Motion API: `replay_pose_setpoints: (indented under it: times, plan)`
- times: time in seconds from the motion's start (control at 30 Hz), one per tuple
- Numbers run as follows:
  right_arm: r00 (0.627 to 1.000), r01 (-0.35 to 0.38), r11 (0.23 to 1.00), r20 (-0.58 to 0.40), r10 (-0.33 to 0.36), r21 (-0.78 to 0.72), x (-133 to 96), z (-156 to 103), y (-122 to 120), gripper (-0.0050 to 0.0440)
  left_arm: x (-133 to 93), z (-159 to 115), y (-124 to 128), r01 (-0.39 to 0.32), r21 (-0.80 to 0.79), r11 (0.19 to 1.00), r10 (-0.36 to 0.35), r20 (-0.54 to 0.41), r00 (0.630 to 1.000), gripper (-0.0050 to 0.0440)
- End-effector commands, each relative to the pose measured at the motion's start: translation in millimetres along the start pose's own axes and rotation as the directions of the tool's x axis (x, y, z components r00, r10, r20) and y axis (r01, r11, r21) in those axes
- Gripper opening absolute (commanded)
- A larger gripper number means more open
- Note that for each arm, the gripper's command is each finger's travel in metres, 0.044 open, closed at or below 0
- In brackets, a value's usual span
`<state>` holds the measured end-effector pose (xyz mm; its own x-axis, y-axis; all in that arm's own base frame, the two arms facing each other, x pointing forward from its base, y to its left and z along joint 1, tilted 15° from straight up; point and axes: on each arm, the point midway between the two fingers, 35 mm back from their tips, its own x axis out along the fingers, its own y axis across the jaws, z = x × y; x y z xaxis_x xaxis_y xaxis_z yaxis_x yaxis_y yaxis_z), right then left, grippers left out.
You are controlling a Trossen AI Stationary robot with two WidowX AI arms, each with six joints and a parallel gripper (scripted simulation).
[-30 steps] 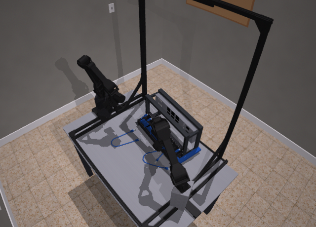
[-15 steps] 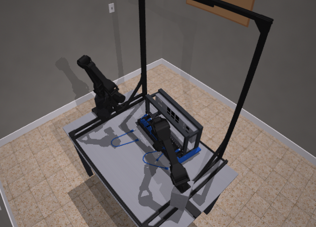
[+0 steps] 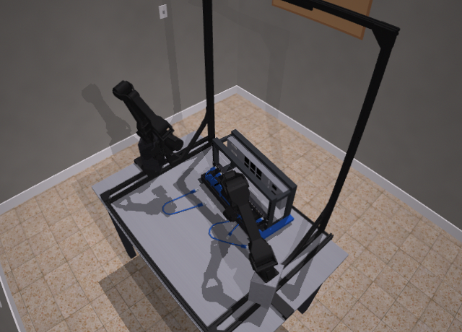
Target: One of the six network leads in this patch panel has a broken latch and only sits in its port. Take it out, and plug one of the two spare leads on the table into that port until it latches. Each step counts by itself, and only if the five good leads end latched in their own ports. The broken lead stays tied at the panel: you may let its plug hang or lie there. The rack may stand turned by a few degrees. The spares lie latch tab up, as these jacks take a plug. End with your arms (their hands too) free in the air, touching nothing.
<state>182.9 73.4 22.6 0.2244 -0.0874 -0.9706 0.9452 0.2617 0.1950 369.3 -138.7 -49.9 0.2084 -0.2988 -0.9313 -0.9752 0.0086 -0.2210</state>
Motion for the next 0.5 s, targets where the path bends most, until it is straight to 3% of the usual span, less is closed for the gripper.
replay_pose_setpoints:
  times: [0.0,0.47]
  plan:
    - [1.0,0.0,1.0,0.0,0.0,0.0,0.0,0.0,0.0,0.0176,-0.6,0.5,-0.5,0.004,-0.003,1.0,-0.004,0.005,1.0,0.0054]
    - [1.0,0.0,1.0,0.0,0.0,0.0,0.0,0.0,0.0,0.0176,1.2,-3.1,-0.4,0.004,-0.003,1.0,-0.004,0.005,1.0,0.0054]
